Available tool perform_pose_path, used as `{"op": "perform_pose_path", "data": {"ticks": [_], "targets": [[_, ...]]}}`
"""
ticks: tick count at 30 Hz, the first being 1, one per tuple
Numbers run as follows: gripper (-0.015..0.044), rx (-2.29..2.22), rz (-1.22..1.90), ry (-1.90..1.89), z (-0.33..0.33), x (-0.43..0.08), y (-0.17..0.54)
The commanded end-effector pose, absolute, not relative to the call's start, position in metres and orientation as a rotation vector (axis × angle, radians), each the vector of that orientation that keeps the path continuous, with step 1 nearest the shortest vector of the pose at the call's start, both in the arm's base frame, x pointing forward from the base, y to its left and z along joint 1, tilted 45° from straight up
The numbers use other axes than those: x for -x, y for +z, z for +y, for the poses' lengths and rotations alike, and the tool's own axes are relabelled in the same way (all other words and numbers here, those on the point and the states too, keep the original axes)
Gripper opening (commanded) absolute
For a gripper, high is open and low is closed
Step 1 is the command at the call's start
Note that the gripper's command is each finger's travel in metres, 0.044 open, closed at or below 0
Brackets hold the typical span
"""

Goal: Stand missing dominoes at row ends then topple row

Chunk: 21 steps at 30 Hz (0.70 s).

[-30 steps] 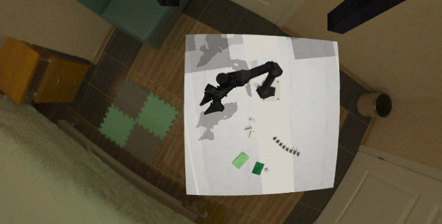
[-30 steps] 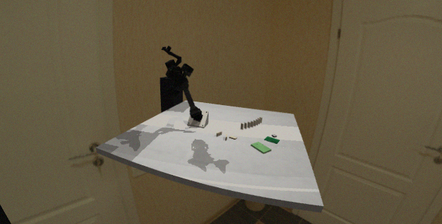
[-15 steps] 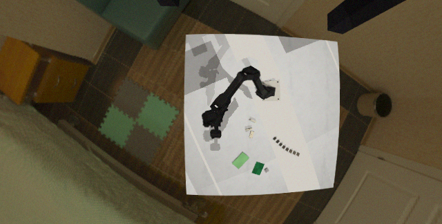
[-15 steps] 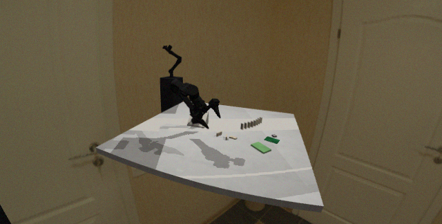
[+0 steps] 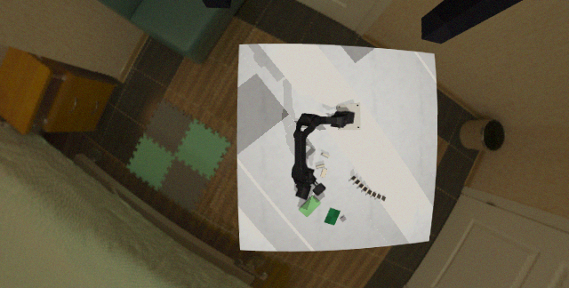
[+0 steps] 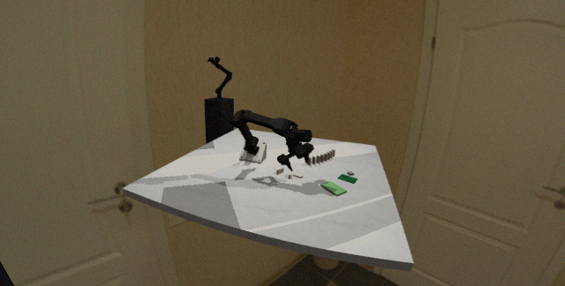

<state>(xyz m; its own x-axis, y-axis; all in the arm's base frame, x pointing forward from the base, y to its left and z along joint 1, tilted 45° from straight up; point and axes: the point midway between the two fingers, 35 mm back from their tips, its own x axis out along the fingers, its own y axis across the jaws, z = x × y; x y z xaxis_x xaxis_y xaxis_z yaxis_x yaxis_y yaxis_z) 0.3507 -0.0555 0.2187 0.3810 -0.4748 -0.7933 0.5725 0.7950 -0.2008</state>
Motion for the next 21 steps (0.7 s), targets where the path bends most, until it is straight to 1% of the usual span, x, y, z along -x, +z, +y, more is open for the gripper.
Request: {"op": "perform_pose_path", "data": {"ticks": [1, 4, 12, 21], "targets": [[0.044, 0.226, 1.186, -0.674, -0.019, -0.351, 0.165], [0.044, 0.448, 1.269, -0.67, 0.001, -0.349, 0.142], [0.044, 0.465, 1.273, -0.669, -0.003, -0.351, 0.143], [0.044, 0.466, 1.271, -0.671, -0.046, -0.361, 0.1]]}}
